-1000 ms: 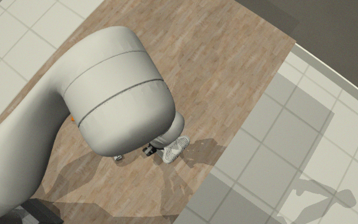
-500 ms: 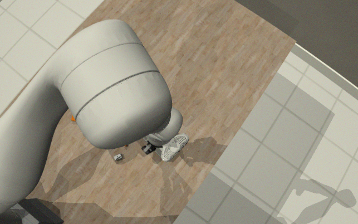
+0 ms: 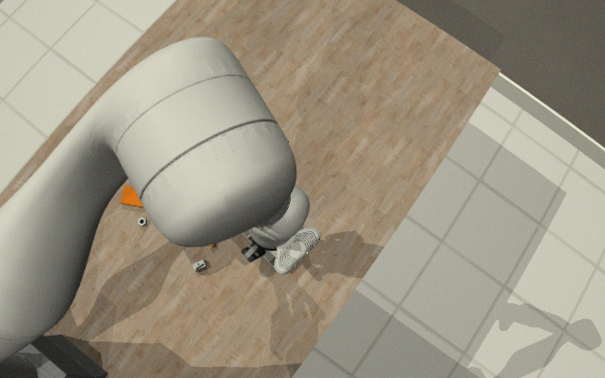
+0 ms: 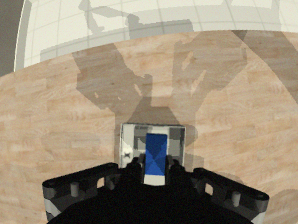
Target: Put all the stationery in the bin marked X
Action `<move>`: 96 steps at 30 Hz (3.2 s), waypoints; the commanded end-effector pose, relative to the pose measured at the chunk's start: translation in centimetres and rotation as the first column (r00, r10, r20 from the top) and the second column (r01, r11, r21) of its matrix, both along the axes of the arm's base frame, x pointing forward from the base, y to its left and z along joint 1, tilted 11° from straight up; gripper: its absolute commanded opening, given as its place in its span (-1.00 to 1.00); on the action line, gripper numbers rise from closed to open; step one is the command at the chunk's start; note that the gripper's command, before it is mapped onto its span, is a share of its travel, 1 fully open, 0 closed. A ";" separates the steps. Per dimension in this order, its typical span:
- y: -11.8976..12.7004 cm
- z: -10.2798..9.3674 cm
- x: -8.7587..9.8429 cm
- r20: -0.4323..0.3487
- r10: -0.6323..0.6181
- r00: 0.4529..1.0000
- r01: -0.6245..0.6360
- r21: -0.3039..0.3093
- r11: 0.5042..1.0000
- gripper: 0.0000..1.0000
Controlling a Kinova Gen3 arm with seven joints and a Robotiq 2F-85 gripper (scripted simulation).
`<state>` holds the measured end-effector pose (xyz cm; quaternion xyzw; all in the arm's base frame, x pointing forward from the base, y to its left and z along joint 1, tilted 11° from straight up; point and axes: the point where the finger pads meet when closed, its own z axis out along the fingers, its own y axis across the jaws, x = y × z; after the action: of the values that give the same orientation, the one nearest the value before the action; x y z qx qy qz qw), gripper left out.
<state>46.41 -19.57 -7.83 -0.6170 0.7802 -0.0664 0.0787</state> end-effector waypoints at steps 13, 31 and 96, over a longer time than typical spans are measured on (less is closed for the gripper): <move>0.2 -2.7 0.4 -0.005 0.003 1.000 -0.003 0.002 1.000 -0.63; 0.3 -3.9 0.5 -0.005 0.003 1.000 -0.003 0.002 1.000 -0.63; 0.2 1.2 -0.4 -0.005 0.003 1.000 -0.003 0.002 1.000 -0.41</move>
<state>45.90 -19.29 -6.77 -0.6187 0.7793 -0.0626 0.0770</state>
